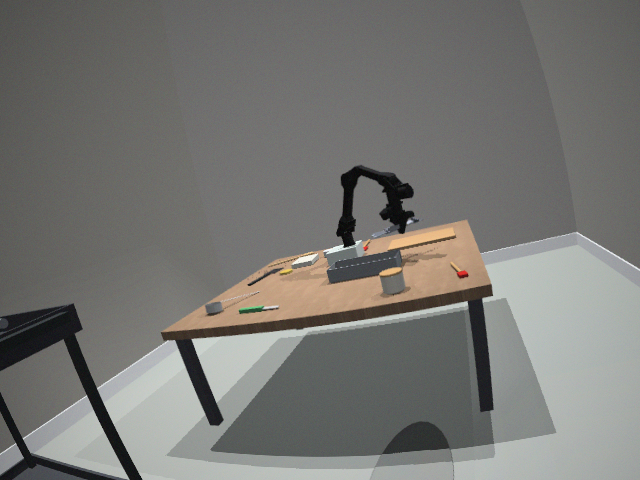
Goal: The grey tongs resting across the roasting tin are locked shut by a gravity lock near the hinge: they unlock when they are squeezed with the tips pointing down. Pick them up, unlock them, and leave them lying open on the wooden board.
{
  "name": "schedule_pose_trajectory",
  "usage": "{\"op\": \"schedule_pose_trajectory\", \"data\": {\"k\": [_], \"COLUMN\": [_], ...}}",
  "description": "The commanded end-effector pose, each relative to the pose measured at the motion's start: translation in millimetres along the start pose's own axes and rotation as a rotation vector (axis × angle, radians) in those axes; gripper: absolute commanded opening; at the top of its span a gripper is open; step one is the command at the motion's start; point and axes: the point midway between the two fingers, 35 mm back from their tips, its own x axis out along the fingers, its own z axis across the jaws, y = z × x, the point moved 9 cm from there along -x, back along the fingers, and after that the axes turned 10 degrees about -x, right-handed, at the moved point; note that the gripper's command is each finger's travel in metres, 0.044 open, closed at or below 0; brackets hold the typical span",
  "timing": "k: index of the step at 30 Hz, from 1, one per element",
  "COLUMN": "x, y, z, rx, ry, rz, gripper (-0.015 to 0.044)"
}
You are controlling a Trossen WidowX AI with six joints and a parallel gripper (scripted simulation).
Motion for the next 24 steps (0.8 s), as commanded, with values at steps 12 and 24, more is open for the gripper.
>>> {"op": "schedule_pose_trajectory", "data": {"k": [12, 24], "x": [-1.2, -2.0], "y": [38.6, 61.1], "z": [-0.3, -2.5], "rx": [0.141, -0.296], "ry": [0.004, 0.002], "rz": [0.005, 0.008], "gripper": [-0.0150, -0.0150]}}
